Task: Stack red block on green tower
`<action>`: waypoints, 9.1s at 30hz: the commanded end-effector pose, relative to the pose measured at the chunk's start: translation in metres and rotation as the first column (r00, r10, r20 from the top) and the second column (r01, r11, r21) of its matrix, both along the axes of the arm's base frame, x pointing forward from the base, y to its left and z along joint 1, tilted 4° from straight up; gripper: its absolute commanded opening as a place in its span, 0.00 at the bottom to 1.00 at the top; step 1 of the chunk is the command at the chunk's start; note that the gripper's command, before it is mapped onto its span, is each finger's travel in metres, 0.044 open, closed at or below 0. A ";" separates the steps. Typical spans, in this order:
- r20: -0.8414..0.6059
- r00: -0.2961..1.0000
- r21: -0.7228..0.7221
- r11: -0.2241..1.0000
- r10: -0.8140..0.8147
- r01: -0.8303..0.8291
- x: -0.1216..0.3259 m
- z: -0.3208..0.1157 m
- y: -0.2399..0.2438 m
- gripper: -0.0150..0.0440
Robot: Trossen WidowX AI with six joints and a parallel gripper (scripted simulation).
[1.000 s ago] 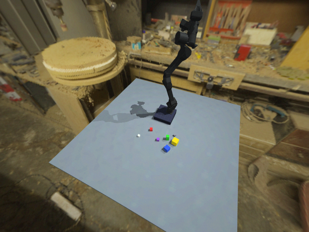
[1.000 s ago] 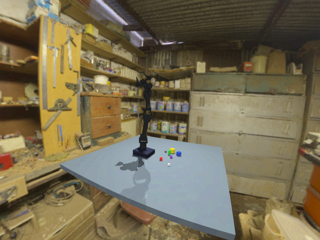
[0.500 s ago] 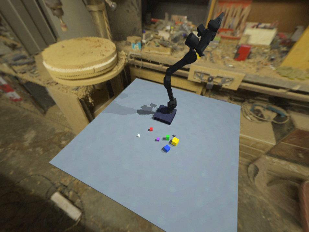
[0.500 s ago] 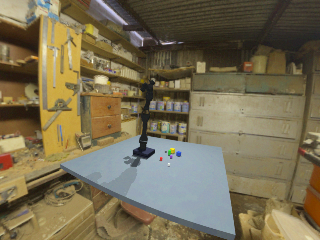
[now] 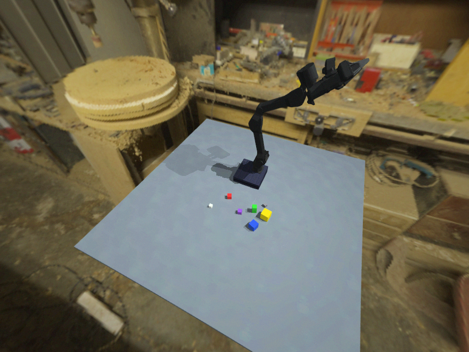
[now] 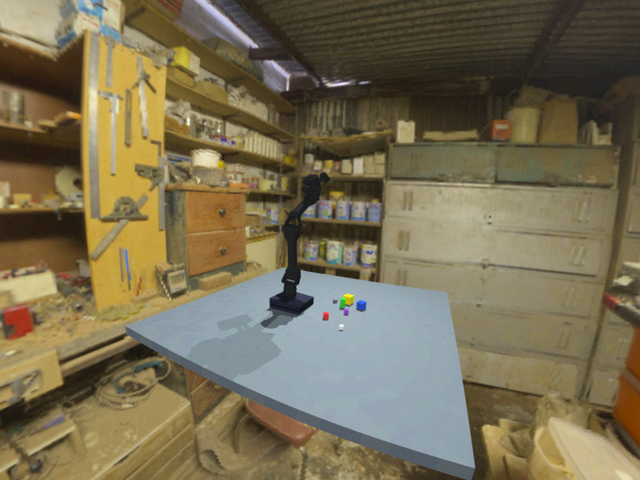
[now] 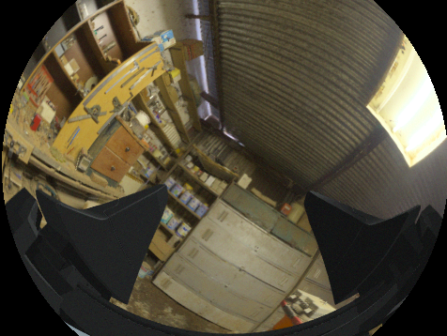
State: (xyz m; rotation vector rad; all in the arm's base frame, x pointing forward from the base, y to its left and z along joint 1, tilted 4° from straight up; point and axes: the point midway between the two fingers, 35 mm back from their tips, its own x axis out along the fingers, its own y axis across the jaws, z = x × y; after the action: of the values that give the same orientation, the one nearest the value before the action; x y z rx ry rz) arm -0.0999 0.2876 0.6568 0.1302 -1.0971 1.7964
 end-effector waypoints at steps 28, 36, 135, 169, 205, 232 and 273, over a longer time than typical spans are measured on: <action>0.155 0.678 -0.649 0.444 -0.718 0.618 0.297 -0.220 0.075 1.00; 0.235 0.521 -0.772 0.168 -0.821 0.613 0.373 -0.290 0.029 1.00; 0.495 0.038 -0.745 -0.446 -0.868 -0.496 0.369 -0.639 -0.343 0.87; 0.495 0.038 -0.745 -0.446 -0.868 -0.496 0.362 -0.564 -0.344 0.25; 0.489 0.039 -0.747 -0.441 -0.871 -0.497 0.376 -0.519 -0.263 0.25; 0.480 0.038 -0.753 -0.433 -0.877 -0.495 0.366 -0.528 -0.172 0.25; 0.480 0.038 -0.753 -0.434 -0.876 -0.496 0.372 -0.583 -0.171 0.25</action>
State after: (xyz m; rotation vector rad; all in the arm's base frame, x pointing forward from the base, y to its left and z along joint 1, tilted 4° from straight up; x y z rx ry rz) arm 0.2715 0.1171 0.0734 -0.4091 1.4242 0.4310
